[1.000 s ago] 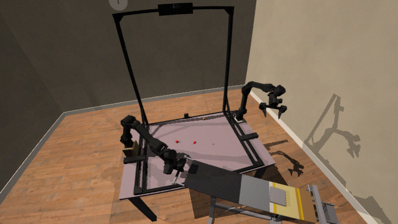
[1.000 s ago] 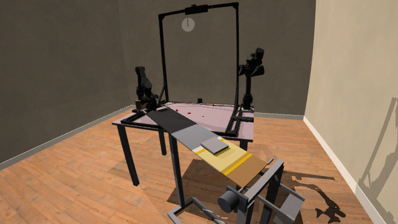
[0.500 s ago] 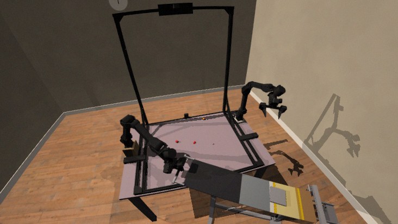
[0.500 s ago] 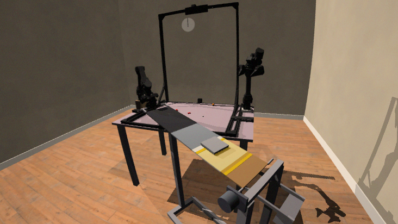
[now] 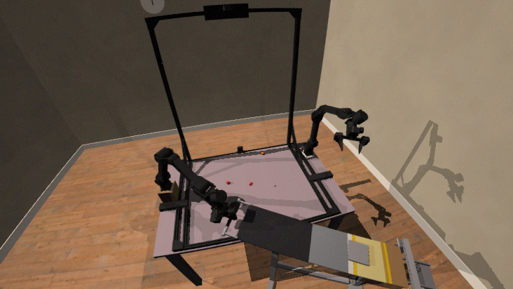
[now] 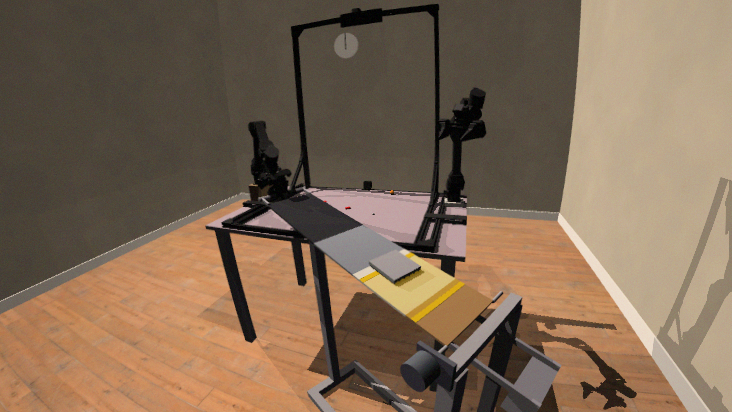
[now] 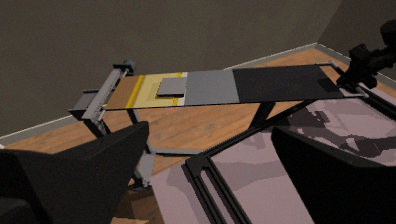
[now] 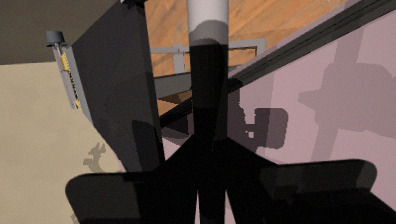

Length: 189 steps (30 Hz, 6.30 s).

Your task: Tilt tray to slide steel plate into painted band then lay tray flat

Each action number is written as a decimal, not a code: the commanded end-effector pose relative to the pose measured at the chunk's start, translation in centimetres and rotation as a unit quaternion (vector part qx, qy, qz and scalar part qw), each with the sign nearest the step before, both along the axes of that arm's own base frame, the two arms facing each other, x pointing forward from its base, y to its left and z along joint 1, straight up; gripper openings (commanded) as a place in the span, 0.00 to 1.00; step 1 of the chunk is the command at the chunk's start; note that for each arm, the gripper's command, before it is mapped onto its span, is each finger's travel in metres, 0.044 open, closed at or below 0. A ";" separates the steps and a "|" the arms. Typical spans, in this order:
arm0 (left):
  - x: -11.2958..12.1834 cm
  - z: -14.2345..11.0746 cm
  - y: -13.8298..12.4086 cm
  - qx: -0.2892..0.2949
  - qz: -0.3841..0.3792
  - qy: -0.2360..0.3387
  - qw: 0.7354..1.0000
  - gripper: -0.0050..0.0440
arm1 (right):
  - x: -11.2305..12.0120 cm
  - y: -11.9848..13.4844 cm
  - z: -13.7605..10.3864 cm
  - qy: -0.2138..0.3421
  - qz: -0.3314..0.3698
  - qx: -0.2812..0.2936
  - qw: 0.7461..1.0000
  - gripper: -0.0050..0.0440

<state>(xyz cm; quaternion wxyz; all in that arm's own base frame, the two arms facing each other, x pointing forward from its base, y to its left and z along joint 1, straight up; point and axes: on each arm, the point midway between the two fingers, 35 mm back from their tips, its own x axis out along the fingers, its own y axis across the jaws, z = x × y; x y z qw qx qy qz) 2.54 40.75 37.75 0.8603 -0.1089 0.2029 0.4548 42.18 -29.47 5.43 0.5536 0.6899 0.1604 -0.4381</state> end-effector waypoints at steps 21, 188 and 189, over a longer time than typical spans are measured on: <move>-0.1 0.0 0.0 0.001 0.000 0.001 1.000 1.00 | 0.7 -0.4 3.9 -0.033 0.000 -0.018 0.999 0.10; -0.1 0.0 0.0 0.001 0.000 0.001 1.000 1.00 | 1.0 -0.5 5.1 -0.042 0.000 -0.021 0.999 0.10; -0.1 0.0 0.0 0.001 0.000 0.001 1.000 1.00 | 1.0 -0.5 5.2 -0.043 0.000 -0.022 0.999 0.10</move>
